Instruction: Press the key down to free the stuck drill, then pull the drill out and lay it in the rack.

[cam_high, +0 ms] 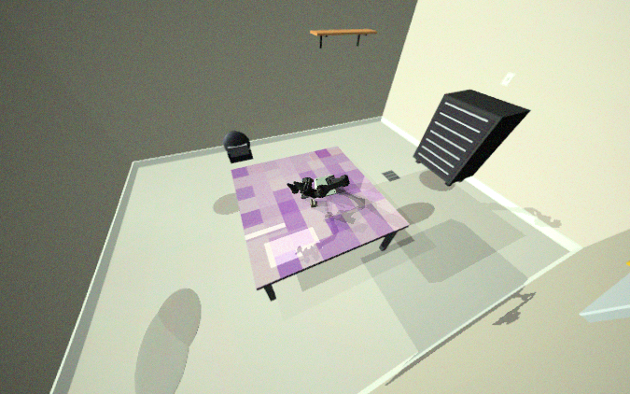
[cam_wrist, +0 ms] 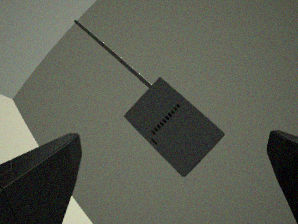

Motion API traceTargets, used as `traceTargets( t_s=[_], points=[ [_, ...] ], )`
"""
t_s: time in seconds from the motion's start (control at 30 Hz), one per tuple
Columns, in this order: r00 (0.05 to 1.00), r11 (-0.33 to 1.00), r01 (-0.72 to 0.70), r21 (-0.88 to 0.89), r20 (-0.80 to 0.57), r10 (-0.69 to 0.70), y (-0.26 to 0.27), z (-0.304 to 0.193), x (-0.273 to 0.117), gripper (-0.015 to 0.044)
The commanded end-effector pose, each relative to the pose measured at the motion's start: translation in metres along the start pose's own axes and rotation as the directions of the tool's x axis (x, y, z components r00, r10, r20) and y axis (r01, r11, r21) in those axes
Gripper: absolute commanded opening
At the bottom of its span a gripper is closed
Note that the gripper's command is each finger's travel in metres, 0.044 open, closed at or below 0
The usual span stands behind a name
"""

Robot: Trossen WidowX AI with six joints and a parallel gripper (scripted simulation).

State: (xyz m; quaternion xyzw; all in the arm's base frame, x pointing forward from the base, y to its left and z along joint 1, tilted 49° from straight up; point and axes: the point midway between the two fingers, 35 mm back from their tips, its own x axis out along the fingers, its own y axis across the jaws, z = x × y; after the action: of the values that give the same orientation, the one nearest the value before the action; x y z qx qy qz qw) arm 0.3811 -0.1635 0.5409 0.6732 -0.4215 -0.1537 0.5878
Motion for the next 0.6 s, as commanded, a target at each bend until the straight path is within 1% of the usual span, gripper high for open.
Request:
traceTargets(
  t_s=[0.0,0.23,0.3,0.47,0.57],
  points=[
    [1.000,1.000,0.000,0.000,0.000,0.000,0.000,0.000,0.000,0.0374],
    [1.000,1.000,0.000,0.000,0.000,0.000,0.000,0.000,0.000,0.0190],
    [1.000,1.000,0.010,-0.024,0.001,-0.010,-0.005,0.001,0.002,0.0137],
    [0.995,0.972,0.098,-0.215,0.004,-0.099,-0.044,0.011,0.017,0.0006],
    [0.979,0.898,0.187,-0.397,0.002,-0.203,-0.086,0.021,0.028,0.0000]
  ],
)
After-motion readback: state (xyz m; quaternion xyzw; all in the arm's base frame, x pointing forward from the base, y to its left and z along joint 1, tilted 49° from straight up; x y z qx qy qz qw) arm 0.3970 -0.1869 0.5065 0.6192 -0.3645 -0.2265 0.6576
